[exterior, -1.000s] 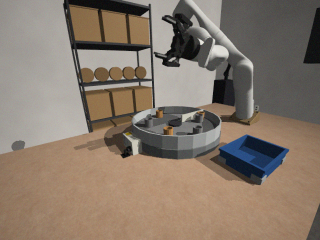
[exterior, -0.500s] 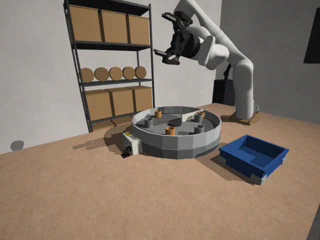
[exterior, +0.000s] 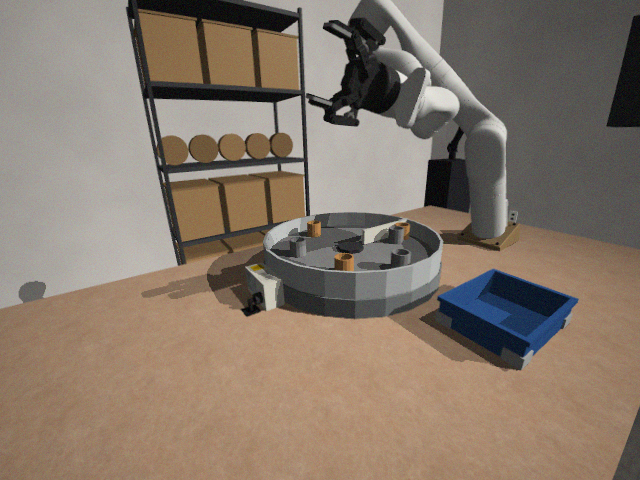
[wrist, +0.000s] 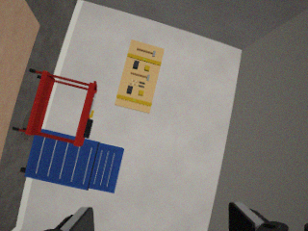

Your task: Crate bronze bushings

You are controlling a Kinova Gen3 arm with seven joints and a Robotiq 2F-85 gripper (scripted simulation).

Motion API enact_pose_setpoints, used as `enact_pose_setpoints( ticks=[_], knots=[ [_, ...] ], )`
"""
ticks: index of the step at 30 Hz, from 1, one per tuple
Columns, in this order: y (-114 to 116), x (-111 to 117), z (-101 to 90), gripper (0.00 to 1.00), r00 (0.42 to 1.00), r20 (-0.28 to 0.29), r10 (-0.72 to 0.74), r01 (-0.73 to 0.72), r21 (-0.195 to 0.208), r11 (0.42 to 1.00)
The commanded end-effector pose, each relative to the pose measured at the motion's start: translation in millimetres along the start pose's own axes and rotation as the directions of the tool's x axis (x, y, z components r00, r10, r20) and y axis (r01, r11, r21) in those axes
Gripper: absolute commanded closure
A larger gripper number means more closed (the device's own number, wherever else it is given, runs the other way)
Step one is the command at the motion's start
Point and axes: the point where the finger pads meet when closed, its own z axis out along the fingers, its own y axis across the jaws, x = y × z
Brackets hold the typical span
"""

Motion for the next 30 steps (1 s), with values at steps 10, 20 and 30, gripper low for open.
enact_pose_setpoints(
  ticks=[10,20,30],
  knots=[
    [4.7,17.8,-47.9,0.00,0.998,-0.057,-0.006,0.008,0.035,0.999],
    [9.7,16.1,-47.3,0.00,0.999,-0.041,-0.007,0.008,0.024,1.000],
    [9.7,16.1,-47.3,0.00,0.999,-0.041,-0.007,0.008,0.024,1.000]
  ],
)
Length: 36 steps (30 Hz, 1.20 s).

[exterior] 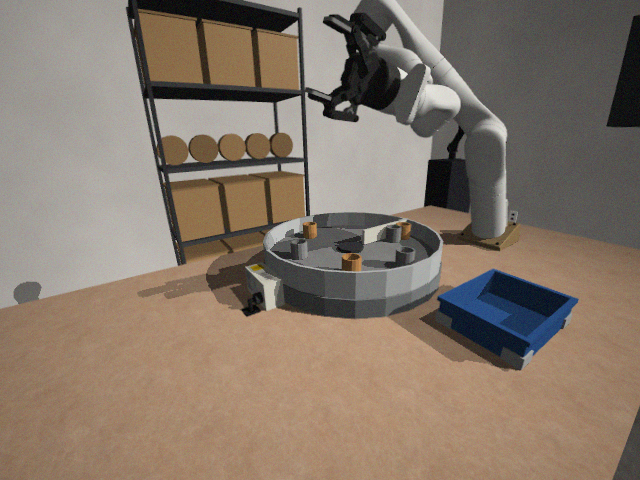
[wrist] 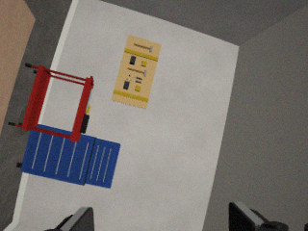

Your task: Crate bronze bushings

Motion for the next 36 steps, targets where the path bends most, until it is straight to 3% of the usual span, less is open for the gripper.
enact_pose_setpoints(
  ticks=[1,5,17,18,22,34,36],
  knots=[
    [2.0,3.8,-9.3,0.00,1.000,-0.008,-0.001,0.001,0.004,1.000],
    [7.7,18.9,-46.7,0.00,0.999,-0.043,-0.002,0.003,0.025,1.000],
    [7.7,18.9,-46.7,0.00,0.999,-0.043,-0.002,0.003,0.025,1.000],
    [7.5,-1.6,-5.4,0.00,1.000,0.004,0.001,-0.001,0.037,0.999],
    [10.2,5.1,-27.6,0.00,0.999,-0.044,0.012,-0.001,0.234,0.972],
    [10.2,5.1,-27.6,0.00,0.999,-0.044,0.012,-0.001,0.234,0.972],
    [12.2,17.6,-37.0,0.00,0.996,-0.083,0.017,0.010,0.323,0.946]
  ],
)
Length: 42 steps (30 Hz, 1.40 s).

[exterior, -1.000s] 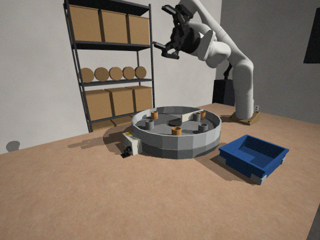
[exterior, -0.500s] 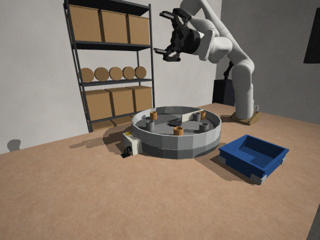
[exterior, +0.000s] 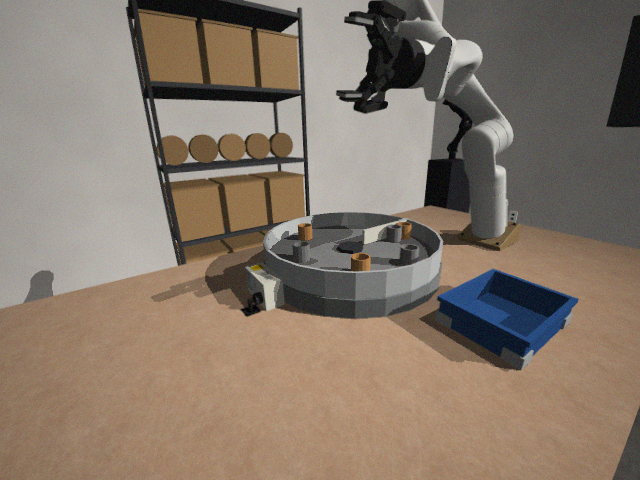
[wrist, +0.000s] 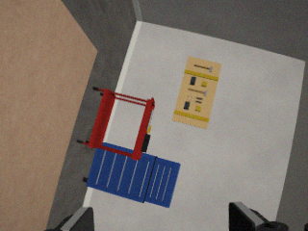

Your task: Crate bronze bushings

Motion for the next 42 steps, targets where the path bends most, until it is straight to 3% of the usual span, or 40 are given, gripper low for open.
enact_pose_setpoints(
  ticks=[1,3,15,20,32,37,42],
  knots=[
    [0.1,-2.5,-13.8,0.00,1.000,-0.009,0.026,-0.025,0.112,0.993],
    [-1.5,1.7,-24.6,0.00,0.999,-0.033,0.032,-0.024,0.210,0.977],
    [-1.5,1.7,-24.6,0.00,0.999,-0.033,0.032,-0.024,0.210,0.977],
    [-6.8,15.8,-51.6,0.00,0.994,-0.097,0.056,-0.007,0.444,0.896],
    [-6.8,15.8,-51.6,0.00,0.994,-0.097,0.056,-0.007,0.444,0.896],
    [-12.4,27.1,-78.5,0.00,0.985,-0.146,0.086,0.029,0.646,0.762],
    [-12.4,27.1,-78.5,0.00,0.985,-0.146,0.086,0.029,0.646,0.762]
  ],
)
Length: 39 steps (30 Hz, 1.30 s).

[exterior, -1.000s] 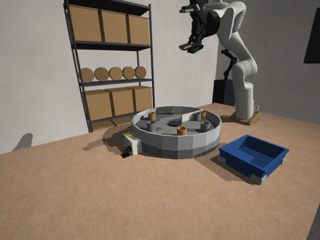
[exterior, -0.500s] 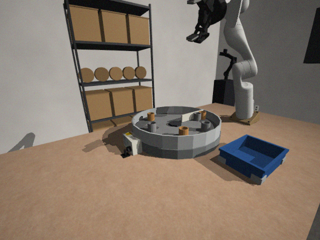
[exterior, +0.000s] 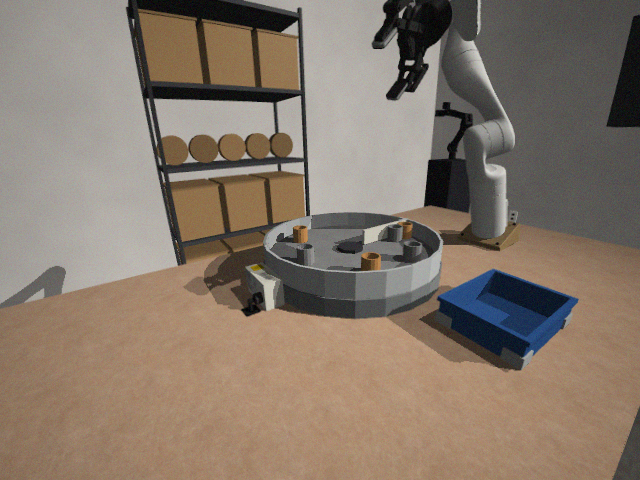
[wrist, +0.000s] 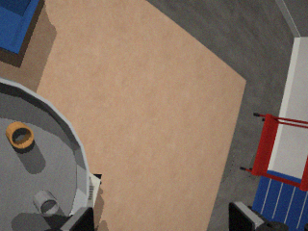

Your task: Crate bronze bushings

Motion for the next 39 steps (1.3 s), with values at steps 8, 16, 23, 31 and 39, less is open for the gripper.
enact_pose_setpoints(
  ticks=[8,16,23,31,39],
  knots=[
    [-5.5,15.5,-4.2,0.00,0.999,-0.048,0.002,0.001,0.060,0.998],
    [-21.7,25.9,-17.4,0.00,0.995,-0.096,0.014,0.011,0.255,0.967],
    [-21.7,25.9,-17.4,0.00,0.995,-0.096,0.014,0.011,0.255,0.967],
    [-41.8,38.7,-34.1,0.00,0.988,-0.150,0.042,0.036,0.483,0.875],
    [-41.8,38.7,-34.1,0.00,0.988,-0.150,0.042,0.036,0.483,0.875]
  ],
)
